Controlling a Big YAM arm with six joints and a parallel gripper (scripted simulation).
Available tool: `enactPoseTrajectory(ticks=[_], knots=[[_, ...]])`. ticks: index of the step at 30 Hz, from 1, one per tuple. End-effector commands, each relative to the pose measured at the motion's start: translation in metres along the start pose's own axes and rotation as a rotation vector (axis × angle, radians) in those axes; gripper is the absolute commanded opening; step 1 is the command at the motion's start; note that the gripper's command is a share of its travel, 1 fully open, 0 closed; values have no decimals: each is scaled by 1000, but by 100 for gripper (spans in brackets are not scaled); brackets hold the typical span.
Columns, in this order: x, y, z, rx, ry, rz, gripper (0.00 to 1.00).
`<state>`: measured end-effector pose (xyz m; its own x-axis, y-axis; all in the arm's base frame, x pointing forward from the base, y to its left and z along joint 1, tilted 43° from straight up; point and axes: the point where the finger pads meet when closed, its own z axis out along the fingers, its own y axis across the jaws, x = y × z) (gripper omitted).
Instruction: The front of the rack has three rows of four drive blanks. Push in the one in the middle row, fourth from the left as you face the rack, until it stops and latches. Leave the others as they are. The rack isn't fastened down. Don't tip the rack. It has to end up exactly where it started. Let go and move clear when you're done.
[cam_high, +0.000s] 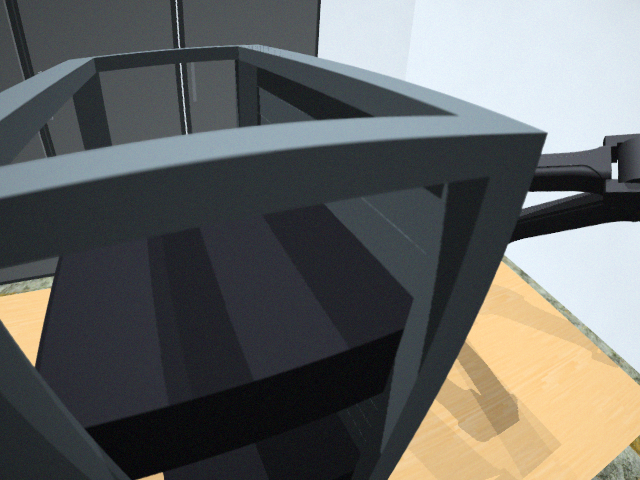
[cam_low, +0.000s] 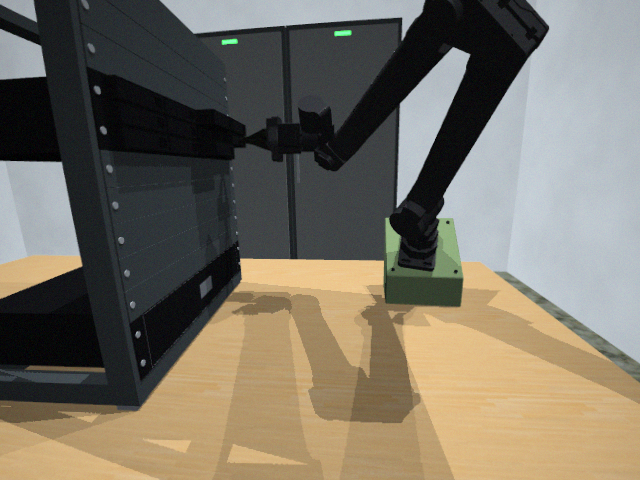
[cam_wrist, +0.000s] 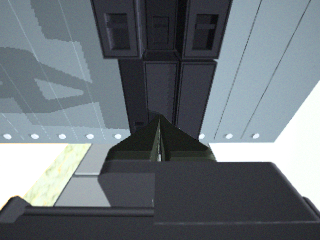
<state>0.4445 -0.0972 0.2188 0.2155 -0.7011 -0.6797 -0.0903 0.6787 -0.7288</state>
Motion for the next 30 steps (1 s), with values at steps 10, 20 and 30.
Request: enactPoseTrajectory(ticks=[10, 20, 30], knots=[[-4, -9, 29, -6, -32, -21, 0], [-5, -9, 45, -5, -32, -22, 0], [-6, -9, 53, -7, -33, -19, 0]])
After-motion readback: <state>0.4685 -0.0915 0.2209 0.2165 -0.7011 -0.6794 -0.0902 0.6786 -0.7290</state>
